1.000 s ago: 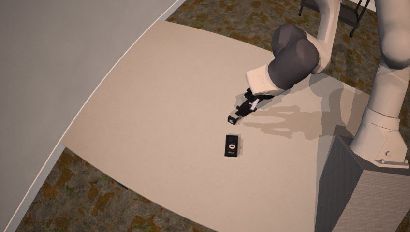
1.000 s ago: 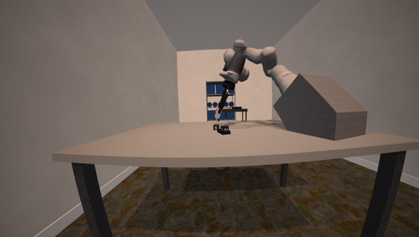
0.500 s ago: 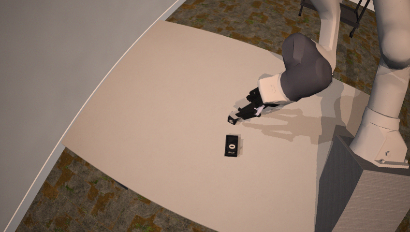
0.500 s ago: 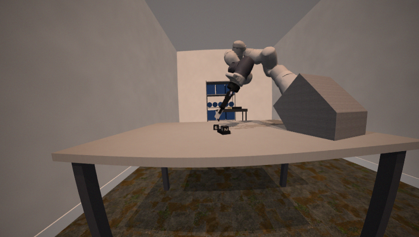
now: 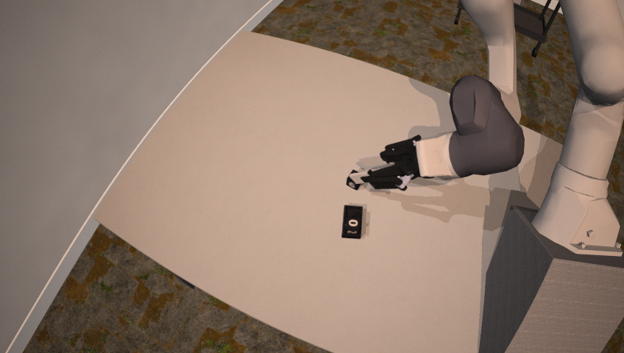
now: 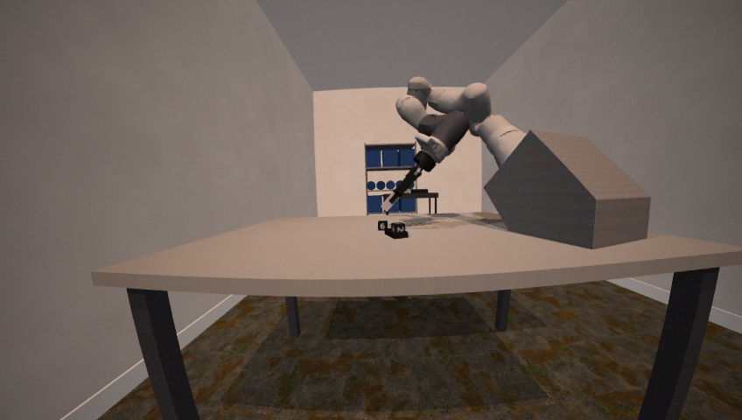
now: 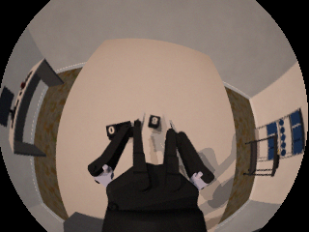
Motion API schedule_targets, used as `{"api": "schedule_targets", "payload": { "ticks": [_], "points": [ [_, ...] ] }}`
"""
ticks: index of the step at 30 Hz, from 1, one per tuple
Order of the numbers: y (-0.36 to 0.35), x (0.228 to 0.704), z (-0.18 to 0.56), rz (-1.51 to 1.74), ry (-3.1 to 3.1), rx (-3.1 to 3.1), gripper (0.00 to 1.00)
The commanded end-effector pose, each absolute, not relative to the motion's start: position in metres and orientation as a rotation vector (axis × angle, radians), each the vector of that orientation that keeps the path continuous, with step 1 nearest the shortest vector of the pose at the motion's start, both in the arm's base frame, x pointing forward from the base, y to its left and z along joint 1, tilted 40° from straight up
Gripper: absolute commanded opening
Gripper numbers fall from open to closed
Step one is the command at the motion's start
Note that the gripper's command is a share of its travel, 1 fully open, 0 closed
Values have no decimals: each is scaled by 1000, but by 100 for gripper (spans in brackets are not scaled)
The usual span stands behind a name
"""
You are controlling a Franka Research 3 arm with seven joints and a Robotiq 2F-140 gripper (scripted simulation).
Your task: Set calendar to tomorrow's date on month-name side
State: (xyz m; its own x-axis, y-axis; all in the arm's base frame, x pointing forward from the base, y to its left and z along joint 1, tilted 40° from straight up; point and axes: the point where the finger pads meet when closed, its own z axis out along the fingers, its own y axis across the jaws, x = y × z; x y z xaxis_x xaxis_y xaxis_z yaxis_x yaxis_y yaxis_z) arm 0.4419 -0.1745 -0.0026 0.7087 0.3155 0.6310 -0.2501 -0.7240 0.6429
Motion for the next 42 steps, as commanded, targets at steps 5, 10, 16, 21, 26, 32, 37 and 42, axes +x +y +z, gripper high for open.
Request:
{"api": "schedule_targets", "payload": {
  "ticks": [5, 10, 16, 21, 26, 32, 37, 42],
  "points": [
    [-180, 449, 7, 1063, -22, 2137, 29],
    [-180, 449, 7, 1063, -22, 2137, 29],
    [-181, 449, 6, 1063, -22, 2137, 29],
    [-183, 449, 4, 1063, -22, 2137, 29],
    [-184, 449, 2, 1063, -22, 2137, 29],
    [-189, 449, -4, 1063, -22, 2137, 29],
    [-194, 449, -10, 1063, -22, 2137, 29],
    [-198, 449, -15, 1063, -22, 2137, 29]
  ]
}}
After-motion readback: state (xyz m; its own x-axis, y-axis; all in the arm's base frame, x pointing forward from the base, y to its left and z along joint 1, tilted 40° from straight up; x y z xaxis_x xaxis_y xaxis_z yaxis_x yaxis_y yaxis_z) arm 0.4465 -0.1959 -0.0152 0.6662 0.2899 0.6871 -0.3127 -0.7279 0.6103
